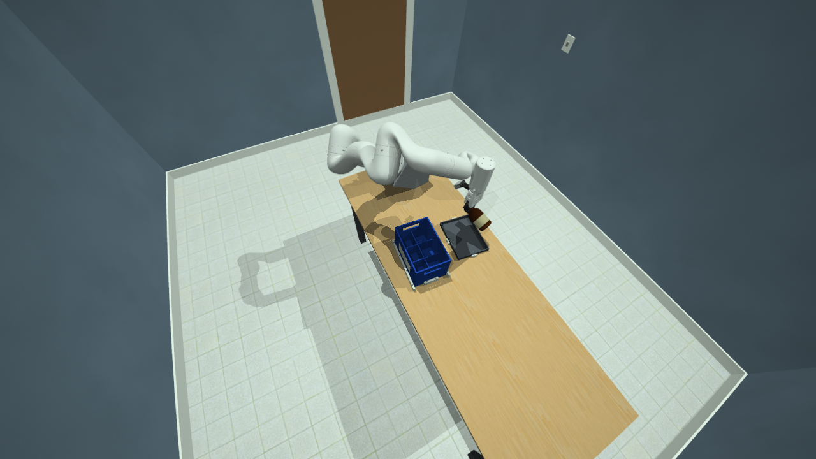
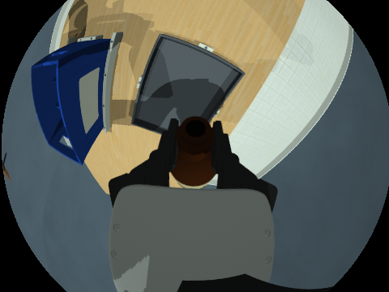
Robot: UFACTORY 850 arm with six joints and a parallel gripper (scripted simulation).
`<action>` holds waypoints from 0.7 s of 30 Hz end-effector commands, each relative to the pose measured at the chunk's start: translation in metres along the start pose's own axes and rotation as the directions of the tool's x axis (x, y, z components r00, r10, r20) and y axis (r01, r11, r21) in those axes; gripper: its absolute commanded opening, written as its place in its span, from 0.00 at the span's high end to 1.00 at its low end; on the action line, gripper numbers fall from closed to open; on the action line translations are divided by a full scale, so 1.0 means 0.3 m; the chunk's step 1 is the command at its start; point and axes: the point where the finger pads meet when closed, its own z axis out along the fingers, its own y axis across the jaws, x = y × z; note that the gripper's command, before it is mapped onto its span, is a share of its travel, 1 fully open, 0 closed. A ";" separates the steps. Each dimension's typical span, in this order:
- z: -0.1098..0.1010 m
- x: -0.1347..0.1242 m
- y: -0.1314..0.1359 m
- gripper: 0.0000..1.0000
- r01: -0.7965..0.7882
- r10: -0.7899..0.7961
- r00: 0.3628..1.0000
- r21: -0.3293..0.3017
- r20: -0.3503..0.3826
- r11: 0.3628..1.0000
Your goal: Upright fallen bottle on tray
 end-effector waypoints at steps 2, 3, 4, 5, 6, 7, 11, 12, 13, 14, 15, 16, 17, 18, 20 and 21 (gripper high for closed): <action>-0.003 -0.002 0.000 1.00 0.036 -0.036 0.999 -0.001 0.000 0.999; -0.003 -0.002 0.000 1.00 0.037 -0.037 0.999 -0.001 0.000 0.999; -0.003 -0.002 0.000 1.00 0.037 -0.037 0.999 -0.001 0.000 0.999; -0.003 -0.002 0.000 1.00 0.037 -0.037 0.999 -0.001 0.000 0.999; -0.003 -0.002 0.000 1.00 0.037 -0.037 0.999 -0.001 0.000 0.999; -0.003 -0.002 0.000 1.00 0.037 -0.037 0.999 -0.001 0.000 0.999; -0.003 -0.002 0.000 1.00 0.037 -0.037 0.999 -0.001 0.000 0.999; -0.003 -0.002 0.000 1.00 0.037 -0.037 0.999 -0.001 0.000 0.999; -0.003 -0.002 0.000 1.00 0.037 -0.037 0.999 -0.001 0.000 0.999; -0.003 -0.002 0.000 1.00 0.037 -0.037 0.999 -0.001 0.000 0.999; -0.003 -0.002 0.000 1.00 0.037 -0.037 0.999 -0.001 0.000 0.999; -0.003 -0.002 0.000 1.00 0.037 -0.037 0.999 -0.001 0.000 0.999; -0.003 -0.002 0.000 1.00 0.038 -0.038 0.999 -0.001 0.000 0.999; -0.003 -0.002 0.000 1.00 0.039 -0.039 0.999 -0.001 0.000 0.999; -0.003 -0.002 0.000 1.00 0.046 -0.046 0.999 -0.001 0.000 0.999; -0.003 -0.002 0.000 1.00 0.052 -0.052 0.999 -0.001 0.000 0.999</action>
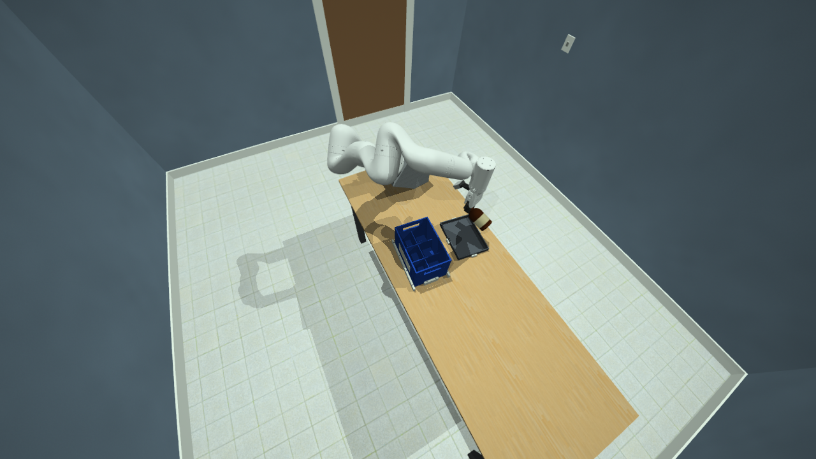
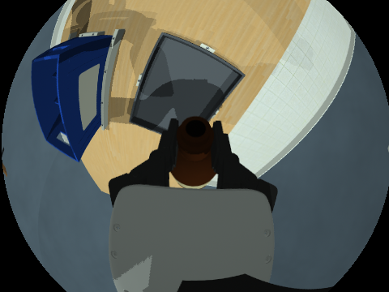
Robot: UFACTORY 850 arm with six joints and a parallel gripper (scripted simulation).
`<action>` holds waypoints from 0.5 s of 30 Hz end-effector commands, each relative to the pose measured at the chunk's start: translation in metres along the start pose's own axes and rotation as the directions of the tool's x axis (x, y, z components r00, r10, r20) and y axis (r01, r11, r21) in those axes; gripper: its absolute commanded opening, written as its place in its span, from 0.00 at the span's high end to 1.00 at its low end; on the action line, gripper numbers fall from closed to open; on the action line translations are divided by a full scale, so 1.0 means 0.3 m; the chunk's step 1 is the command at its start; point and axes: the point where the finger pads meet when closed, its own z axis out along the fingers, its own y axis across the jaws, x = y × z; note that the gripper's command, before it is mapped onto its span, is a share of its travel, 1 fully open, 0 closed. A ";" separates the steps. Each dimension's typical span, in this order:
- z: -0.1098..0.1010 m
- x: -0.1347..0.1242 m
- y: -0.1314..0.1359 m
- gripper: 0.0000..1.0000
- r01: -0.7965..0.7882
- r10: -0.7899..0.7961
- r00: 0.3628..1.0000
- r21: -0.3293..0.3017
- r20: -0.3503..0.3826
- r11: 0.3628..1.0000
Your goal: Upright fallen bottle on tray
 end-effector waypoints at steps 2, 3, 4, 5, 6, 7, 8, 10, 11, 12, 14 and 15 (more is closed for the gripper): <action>-0.003 -0.002 0.000 1.00 0.019 -0.019 1.000 -0.001 0.002 1.000; -0.003 -0.002 0.000 1.00 0.019 -0.019 1.000 -0.001 0.002 1.000; -0.003 -0.002 0.000 1.00 0.028 -0.028 1.000 -0.001 0.002 1.000; -0.003 -0.002 0.000 1.00 0.039 -0.039 0.999 -0.001 0.002 0.999; -0.003 -0.002 0.000 1.00 0.051 -0.051 0.999 -0.001 0.002 0.999; -0.003 -0.002 0.000 1.00 0.065 -0.065 0.998 -0.001 0.002 0.998; -0.003 -0.002 0.000 1.00 0.079 -0.079 0.997 -0.001 0.002 0.997; -0.003 -0.002 0.000 1.00 0.111 -0.111 0.994 -0.001 0.002 0.994; -0.003 -0.002 0.000 1.00 0.127 -0.127 0.992 0.000 0.002 0.992; -0.003 -0.002 0.000 1.00 0.143 -0.143 0.990 0.000 0.002 0.990; -0.003 -0.002 0.000 1.00 0.174 -0.174 0.985 0.000 0.002 0.985; -0.003 -0.002 0.000 1.00 0.188 -0.188 0.982 0.000 0.002 0.982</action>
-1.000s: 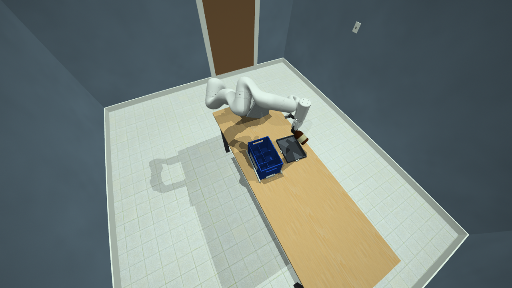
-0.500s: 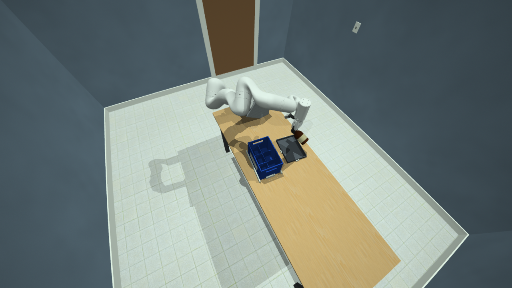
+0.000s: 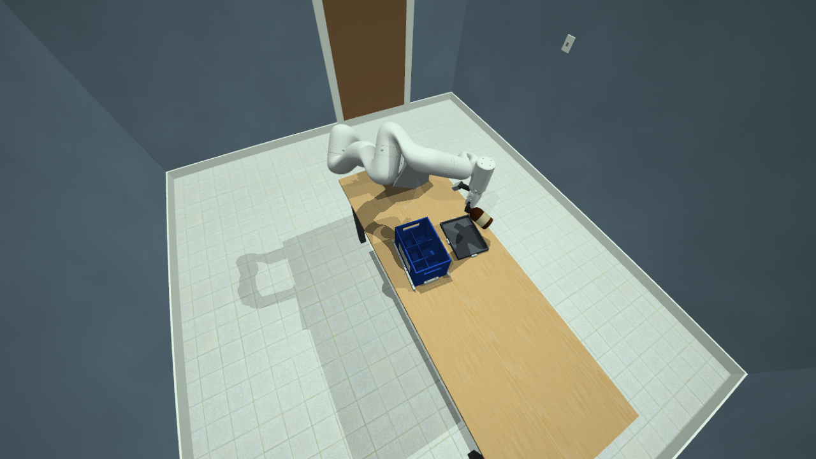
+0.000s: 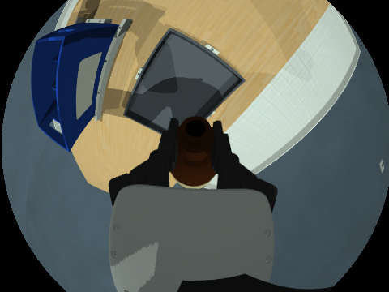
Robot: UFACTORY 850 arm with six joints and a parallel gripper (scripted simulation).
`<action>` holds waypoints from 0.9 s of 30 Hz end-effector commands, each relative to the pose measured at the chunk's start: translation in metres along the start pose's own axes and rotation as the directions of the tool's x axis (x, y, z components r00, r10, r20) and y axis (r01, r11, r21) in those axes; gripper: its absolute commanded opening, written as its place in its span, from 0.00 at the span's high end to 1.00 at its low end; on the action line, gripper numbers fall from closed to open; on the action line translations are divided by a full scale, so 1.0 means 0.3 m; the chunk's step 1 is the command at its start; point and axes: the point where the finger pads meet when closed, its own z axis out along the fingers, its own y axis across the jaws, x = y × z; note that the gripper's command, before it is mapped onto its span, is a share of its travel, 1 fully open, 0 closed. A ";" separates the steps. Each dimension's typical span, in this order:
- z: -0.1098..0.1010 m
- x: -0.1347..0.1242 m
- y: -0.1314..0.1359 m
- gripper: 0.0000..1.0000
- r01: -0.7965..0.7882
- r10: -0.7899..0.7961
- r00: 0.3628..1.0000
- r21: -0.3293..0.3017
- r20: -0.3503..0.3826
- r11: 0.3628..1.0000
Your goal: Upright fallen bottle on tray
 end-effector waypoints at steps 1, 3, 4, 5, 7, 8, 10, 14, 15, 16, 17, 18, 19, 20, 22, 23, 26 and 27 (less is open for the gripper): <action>-0.003 -0.002 0.000 1.00 0.077 -0.077 0.997 -0.001 0.000 0.997; -0.003 -0.002 0.000 1.00 0.100 -0.100 0.995 -0.001 0.000 0.995; -0.003 -0.002 0.000 1.00 0.100 -0.100 0.995 -0.001 0.000 0.995; -0.003 -0.002 0.000 1.00 0.100 -0.100 0.995 -0.001 0.000 0.995; -0.003 -0.002 0.000 1.00 0.117 -0.117 0.993 -0.001 0.000 0.993; -0.003 -0.002 0.000 1.00 0.123 -0.123 0.992 -0.001 0.000 0.992; -0.003 -0.002 0.000 1.00 0.130 -0.130 0.992 -0.001 0.000 0.992; -0.003 -0.002 0.000 1.00 0.132 -0.132 0.991 -0.001 0.000 0.991; -0.003 -0.002 0.000 1.00 0.132 -0.132 0.991 -0.001 0.000 0.991; -0.003 -0.002 0.000 1.00 0.132 -0.132 0.991 -0.001 0.000 0.991; -0.003 -0.002 0.000 1.00 0.132 -0.132 0.991 -0.001 0.000 0.991; -0.003 -0.002 0.000 1.00 0.132 -0.132 0.991 -0.001 0.000 0.991; -0.003 -0.002 0.000 1.00 0.132 -0.132 0.991 -0.001 0.000 0.991; -0.003 -0.002 0.000 1.00 0.132 -0.132 0.991 -0.001 0.000 0.991; -0.003 -0.002 0.000 1.00 0.132 -0.132 0.991 -0.001 0.000 0.991; -0.003 -0.002 0.000 1.00 0.132 -0.132 0.991 -0.001 0.000 0.991; -0.003 -0.002 0.000 1.00 0.132 -0.132 0.991 -0.001 0.000 0.991; -0.003 -0.002 0.000 1.00 0.134 -0.134 0.991 -0.001 0.000 0.991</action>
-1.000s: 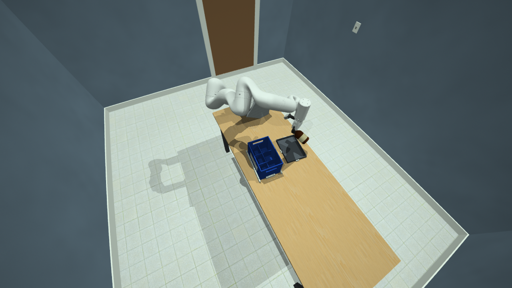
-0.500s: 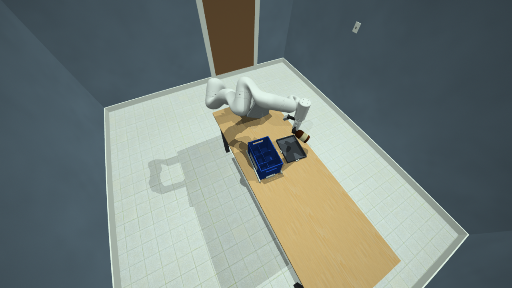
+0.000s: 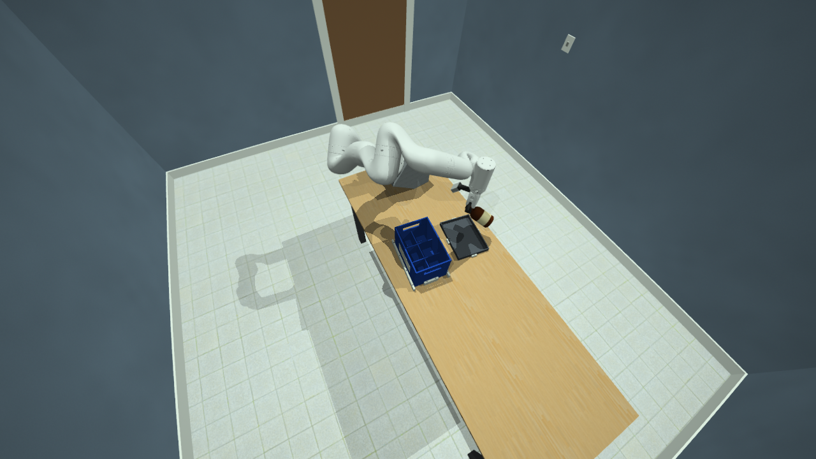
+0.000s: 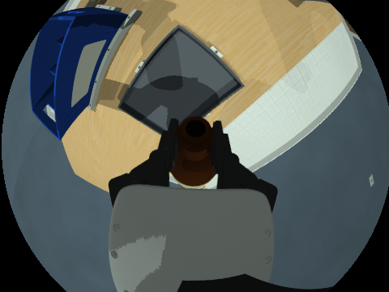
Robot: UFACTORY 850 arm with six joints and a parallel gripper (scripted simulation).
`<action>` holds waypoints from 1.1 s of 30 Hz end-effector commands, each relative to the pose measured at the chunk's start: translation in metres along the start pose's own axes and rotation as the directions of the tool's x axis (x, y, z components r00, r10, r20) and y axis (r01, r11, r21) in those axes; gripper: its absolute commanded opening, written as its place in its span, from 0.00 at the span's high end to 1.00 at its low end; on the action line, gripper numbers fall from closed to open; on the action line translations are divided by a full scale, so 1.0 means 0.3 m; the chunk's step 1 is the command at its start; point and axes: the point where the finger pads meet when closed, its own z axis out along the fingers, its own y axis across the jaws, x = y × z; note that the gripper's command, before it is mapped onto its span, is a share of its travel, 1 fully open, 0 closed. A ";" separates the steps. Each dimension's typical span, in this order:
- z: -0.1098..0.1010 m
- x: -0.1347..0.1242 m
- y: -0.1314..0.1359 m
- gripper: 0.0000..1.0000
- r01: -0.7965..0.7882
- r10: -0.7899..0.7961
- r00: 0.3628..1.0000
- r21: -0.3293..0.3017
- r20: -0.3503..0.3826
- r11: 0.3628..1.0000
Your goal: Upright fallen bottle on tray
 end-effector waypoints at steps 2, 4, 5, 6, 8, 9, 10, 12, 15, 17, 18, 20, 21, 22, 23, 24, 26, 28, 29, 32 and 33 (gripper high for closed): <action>-0.003 -0.002 -0.001 1.00 0.009 -0.009 1.000 0.000 0.002 1.000; -0.003 -0.002 -0.001 1.00 0.022 -0.022 1.000 0.000 0.002 1.000; -0.003 -0.002 -0.001 1.00 0.031 -0.031 1.000 0.000 0.002 1.000; -0.003 -0.002 -0.001 1.00 0.042 -0.042 0.999 0.000 0.002 0.999; -0.003 -0.002 -0.001 1.00 0.068 -0.068 0.998 0.000 0.002 0.998; -0.003 -0.002 -0.001 1.00 0.082 -0.082 0.997 0.000 0.002 0.997; -0.003 -0.002 -0.001 1.00 0.098 -0.098 0.995 0.000 0.002 0.995; -0.003 -0.002 -0.001 1.00 0.098 -0.098 0.995 0.000 0.002 0.995; -0.003 -0.002 -0.001 1.00 0.146 -0.146 0.989 0.000 0.002 0.989; -0.003 -0.002 -0.001 1.00 0.177 -0.177 0.984 0.000 0.002 0.984; -0.003 -0.002 -0.001 1.00 0.191 -0.191 0.982 0.000 0.002 0.982; -0.003 -0.002 -0.001 1.00 0.217 -0.217 0.976 0.000 0.002 0.976; -0.003 -0.002 -0.001 1.00 0.227 -0.227 0.974 0.000 0.002 0.974; -0.003 -0.002 -0.001 1.00 0.236 -0.236 0.972 0.000 0.002 0.972; -0.003 -0.002 -0.001 1.00 0.243 -0.243 0.970 0.000 0.002 0.970; -0.003 -0.002 -0.001 1.00 0.249 -0.249 0.968 0.000 0.002 0.968; -0.003 -0.002 -0.001 1.00 0.256 -0.256 0.967 0.000 0.002 0.967; -0.003 -0.002 -0.001 1.00 0.257 -0.257 0.966 0.000 0.002 0.966; -0.003 -0.002 -0.001 1.00 0.257 -0.257 0.966 0.000 0.002 0.966; -0.003 -0.002 -0.001 1.00 0.258 -0.258 0.966 0.000 0.002 0.966; -0.003 -0.002 -0.001 1.00 0.258 -0.258 0.966 0.000 0.002 0.966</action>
